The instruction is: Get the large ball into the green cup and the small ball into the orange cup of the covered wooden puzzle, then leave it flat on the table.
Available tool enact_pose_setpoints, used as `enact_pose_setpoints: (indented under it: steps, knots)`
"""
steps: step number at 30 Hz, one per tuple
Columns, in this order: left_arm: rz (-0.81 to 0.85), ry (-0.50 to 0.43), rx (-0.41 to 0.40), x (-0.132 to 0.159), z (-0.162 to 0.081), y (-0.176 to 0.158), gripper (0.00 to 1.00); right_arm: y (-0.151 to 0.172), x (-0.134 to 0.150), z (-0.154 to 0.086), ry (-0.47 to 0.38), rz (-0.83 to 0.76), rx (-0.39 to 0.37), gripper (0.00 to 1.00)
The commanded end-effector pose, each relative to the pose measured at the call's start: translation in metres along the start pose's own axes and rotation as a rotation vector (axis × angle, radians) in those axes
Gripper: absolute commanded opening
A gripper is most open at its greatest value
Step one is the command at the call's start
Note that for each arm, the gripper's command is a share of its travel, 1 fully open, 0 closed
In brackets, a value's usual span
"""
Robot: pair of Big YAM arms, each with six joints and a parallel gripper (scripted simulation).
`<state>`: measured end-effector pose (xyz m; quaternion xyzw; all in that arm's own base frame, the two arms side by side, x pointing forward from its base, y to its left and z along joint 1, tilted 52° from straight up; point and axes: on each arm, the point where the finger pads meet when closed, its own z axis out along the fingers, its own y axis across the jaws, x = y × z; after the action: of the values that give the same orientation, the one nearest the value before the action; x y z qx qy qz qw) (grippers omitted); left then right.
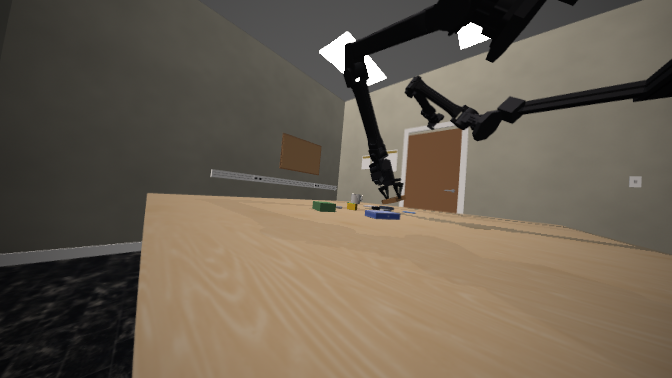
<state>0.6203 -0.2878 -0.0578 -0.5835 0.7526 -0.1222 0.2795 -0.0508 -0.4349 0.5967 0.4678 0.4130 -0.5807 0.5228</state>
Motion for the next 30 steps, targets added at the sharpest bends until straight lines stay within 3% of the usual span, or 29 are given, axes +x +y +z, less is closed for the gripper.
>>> enact_pose_setpoints:
  steps: [1,10,11,14,21,23,27,28,30]
  knots:
    - [0.043,-0.007,0.03,0.021,-0.001,0.012,0.7,-0.008,-0.031,-0.003,-0.045,-0.015,0.019,1.0]
    - [0.044,-0.089,0.11,0.021,0.002,0.016,0.7,-0.008,-0.031,-0.003,-0.045,-0.015,0.019,1.0]
    - [0.015,-0.122,0.109,-0.003,0.011,0.014,0.7,-0.008,-0.031,-0.003,-0.045,-0.015,0.019,1.0]
    - [0.048,-0.134,0.159,0.024,0.001,0.017,0.7,-0.008,-0.031,-0.003,-0.045,-0.015,0.019,1.0]
    - [0.047,-0.195,0.22,0.024,0.001,0.019,0.7,-0.008,-0.031,-0.003,-0.045,-0.015,0.019,1.0]
    - [0.01,-0.216,0.211,0.0,0.01,0.011,0.7,-0.008,-0.031,-0.003,-0.045,-0.015,0.019,1.0]
    - [0.012,-0.218,0.205,0.0,0.011,0.012,0.7,-0.008,-0.031,-0.003,-0.045,-0.015,0.019,1.0]
    - [0.0,-0.191,0.233,-0.004,-0.006,-0.002,0.7,-0.008,-0.031,-0.003,-0.045,-0.015,0.019,1.0]
    - [0.01,-0.171,0.24,-0.001,-0.007,-0.002,0.7,-0.008,-0.031,-0.003,-0.045,-0.015,0.019,1.0]
